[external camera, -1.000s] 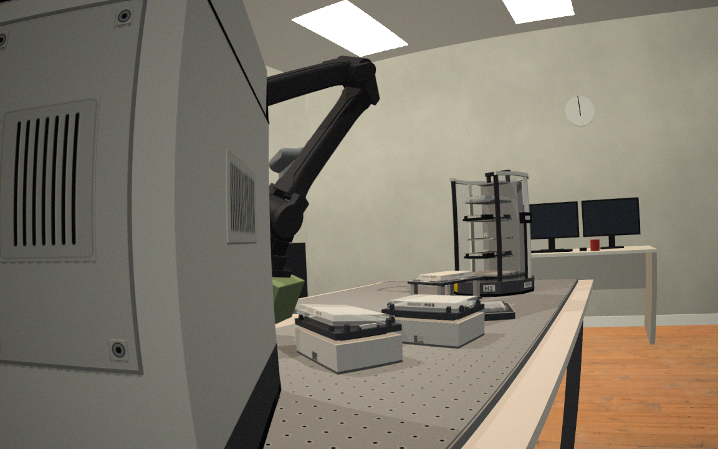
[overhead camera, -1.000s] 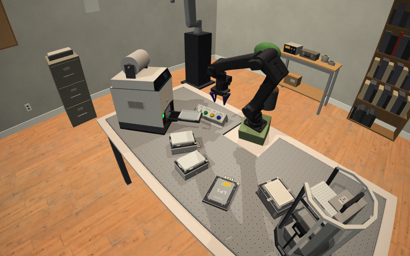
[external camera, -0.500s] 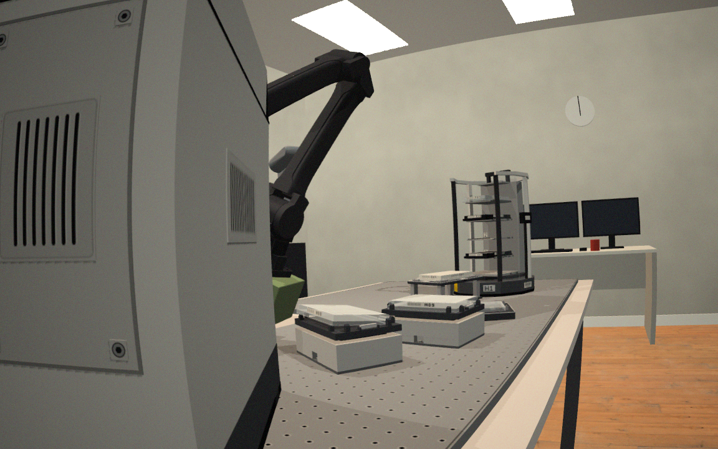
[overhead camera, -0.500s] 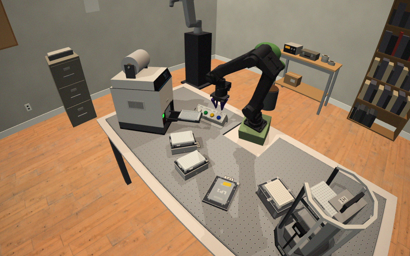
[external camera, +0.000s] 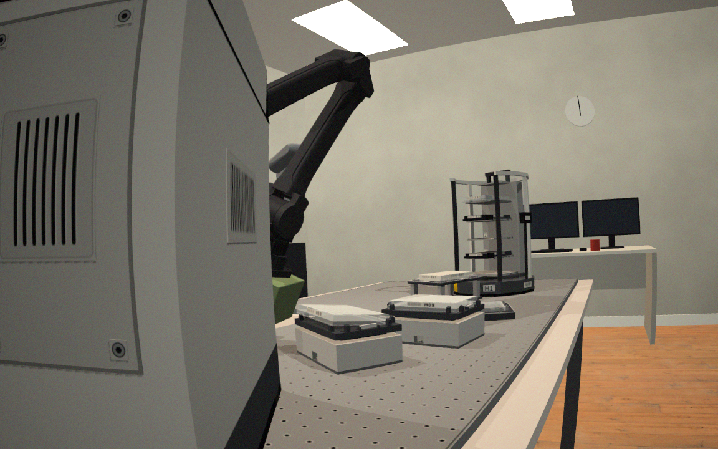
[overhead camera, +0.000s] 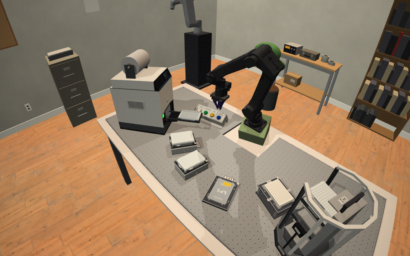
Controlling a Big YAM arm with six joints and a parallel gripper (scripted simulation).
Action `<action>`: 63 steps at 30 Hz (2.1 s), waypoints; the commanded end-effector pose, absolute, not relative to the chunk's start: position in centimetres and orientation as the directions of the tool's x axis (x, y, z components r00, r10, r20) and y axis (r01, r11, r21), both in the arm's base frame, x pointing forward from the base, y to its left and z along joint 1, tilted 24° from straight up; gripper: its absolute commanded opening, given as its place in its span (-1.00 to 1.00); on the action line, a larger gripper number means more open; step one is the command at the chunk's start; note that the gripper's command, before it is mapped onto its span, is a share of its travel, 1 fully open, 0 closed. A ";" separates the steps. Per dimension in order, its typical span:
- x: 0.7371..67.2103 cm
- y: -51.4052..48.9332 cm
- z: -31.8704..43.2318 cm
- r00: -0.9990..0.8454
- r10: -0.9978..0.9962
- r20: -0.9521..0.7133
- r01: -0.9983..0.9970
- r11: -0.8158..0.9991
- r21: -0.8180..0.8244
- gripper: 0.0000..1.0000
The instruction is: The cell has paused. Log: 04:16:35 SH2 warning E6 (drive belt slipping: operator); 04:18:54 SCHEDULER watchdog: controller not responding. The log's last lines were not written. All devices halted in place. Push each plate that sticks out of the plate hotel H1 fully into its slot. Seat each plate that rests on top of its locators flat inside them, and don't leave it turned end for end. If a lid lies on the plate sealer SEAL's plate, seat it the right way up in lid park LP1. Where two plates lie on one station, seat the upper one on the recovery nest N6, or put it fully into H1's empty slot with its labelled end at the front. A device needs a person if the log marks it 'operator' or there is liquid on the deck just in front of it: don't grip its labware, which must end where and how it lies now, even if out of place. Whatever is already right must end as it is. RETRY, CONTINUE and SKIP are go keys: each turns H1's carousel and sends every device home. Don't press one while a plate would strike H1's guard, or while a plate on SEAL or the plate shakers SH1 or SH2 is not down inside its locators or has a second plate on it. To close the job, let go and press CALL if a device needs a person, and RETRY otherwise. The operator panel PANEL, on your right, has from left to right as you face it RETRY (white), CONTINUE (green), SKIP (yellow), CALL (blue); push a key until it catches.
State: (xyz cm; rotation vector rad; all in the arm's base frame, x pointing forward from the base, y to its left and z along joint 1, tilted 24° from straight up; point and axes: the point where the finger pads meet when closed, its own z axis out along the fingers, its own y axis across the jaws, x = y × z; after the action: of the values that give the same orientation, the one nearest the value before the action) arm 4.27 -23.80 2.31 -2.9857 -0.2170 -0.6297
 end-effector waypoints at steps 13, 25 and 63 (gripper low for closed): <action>4.8 -23.9 1.6 0.907 0.117 0.406 0.149 -0.988 -0.048 -1.00; 5.3 -23.6 0.4 0.906 0.117 0.406 0.149 -0.988 -0.048 -1.00; 6.5 -24.3 -2.2 0.907 0.124 0.402 0.146 -0.989 -0.023 -1.00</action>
State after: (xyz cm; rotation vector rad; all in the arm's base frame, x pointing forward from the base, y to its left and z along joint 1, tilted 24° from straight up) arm 6.41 -23.23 -2.62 -2.9912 -0.2096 -0.6277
